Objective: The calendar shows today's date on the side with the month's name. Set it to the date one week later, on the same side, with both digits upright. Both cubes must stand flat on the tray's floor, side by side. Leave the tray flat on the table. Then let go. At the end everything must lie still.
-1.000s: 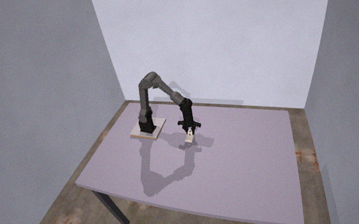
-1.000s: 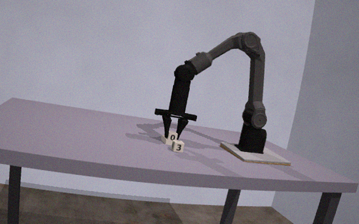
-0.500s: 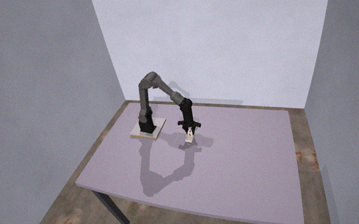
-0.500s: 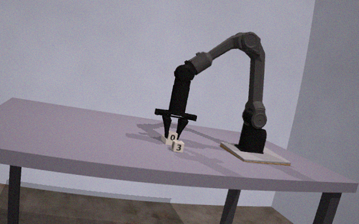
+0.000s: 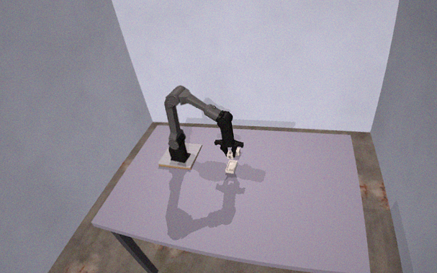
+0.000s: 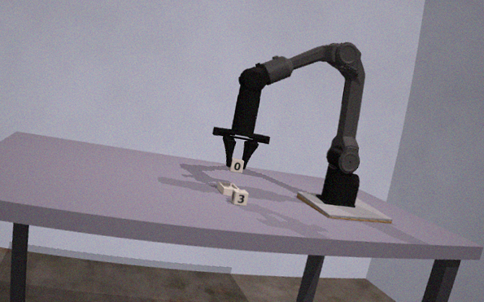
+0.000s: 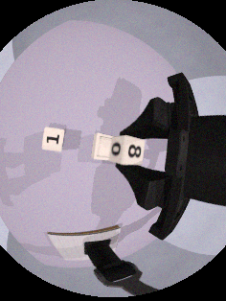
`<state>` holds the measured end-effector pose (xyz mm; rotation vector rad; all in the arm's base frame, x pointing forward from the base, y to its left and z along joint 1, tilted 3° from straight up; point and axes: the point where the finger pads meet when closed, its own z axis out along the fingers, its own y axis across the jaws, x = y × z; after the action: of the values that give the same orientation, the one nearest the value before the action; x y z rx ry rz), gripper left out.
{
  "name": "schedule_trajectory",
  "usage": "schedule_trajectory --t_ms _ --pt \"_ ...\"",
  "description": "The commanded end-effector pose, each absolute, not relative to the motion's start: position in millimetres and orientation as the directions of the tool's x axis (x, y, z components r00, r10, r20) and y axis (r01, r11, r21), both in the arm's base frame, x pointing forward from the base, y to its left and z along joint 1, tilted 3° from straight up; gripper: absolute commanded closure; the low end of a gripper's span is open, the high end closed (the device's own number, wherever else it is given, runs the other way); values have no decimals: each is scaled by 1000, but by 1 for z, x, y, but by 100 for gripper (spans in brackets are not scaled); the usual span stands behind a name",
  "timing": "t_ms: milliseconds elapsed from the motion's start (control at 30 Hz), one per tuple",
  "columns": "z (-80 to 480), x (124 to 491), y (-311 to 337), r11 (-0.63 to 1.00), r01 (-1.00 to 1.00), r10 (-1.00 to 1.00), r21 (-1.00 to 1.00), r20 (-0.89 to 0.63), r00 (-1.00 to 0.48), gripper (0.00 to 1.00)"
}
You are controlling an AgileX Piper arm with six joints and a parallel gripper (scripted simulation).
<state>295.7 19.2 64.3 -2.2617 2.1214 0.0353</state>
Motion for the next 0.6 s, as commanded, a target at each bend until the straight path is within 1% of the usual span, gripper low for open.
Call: schedule_trajectory --t_ms 0,200,567 --pt "81 297 18 -62 -998 -997 -22 -43 63 63" --pt "112 297 17 -63 -998 -997 -22 -43 64 63" --pt "114 296 17 -63 -998 -997 -17 -43 64 63"
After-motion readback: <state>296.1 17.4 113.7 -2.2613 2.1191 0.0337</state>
